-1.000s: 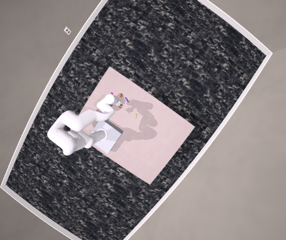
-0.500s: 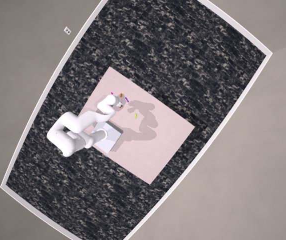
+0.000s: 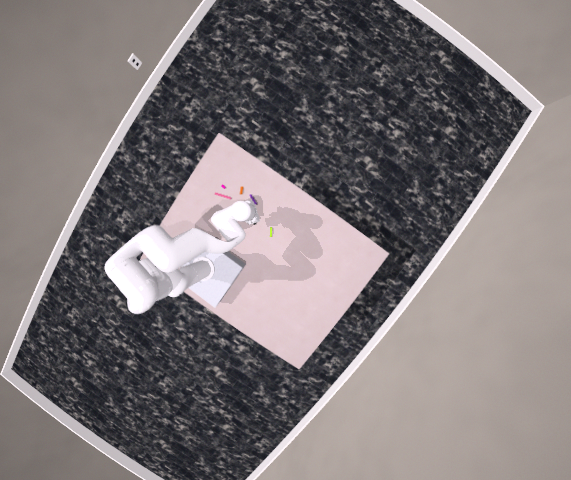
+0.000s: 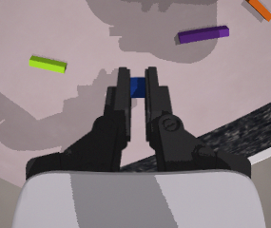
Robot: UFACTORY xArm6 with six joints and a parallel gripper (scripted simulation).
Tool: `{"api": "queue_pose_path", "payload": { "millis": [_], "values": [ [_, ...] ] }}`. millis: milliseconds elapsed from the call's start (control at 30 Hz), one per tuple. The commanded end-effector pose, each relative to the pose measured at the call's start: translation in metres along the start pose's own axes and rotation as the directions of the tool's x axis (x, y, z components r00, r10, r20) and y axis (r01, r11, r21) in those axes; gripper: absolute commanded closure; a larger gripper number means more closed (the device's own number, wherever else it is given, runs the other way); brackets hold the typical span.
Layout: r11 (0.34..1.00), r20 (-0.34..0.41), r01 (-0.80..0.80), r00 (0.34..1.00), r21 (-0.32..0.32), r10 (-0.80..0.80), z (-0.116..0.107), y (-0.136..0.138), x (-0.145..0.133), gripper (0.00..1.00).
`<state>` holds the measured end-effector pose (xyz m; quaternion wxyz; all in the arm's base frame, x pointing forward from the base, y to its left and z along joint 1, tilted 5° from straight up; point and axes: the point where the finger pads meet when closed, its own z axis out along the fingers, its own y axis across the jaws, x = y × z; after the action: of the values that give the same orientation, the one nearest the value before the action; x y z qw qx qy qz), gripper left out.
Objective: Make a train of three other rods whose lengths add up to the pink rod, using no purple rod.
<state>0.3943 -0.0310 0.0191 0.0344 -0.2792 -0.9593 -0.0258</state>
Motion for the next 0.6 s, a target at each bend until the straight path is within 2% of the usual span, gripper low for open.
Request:
{"api": "queue_pose_path", "payload": {
  "millis": [0, 167, 567],
  "values": [
    [0.986, 0.004, -0.166, 0.986, 0.005, 0.166, -0.001, -0.026, -0.022, 0.96],
    [0.974, 0.004, -0.227, 0.974, 0.004, 0.227, -0.001, -0.036, -0.028, 0.96],
    [0.974, 0.004, -0.227, 0.974, 0.004, 0.227, 0.000, -0.036, -0.028, 0.96]
  ]
}}
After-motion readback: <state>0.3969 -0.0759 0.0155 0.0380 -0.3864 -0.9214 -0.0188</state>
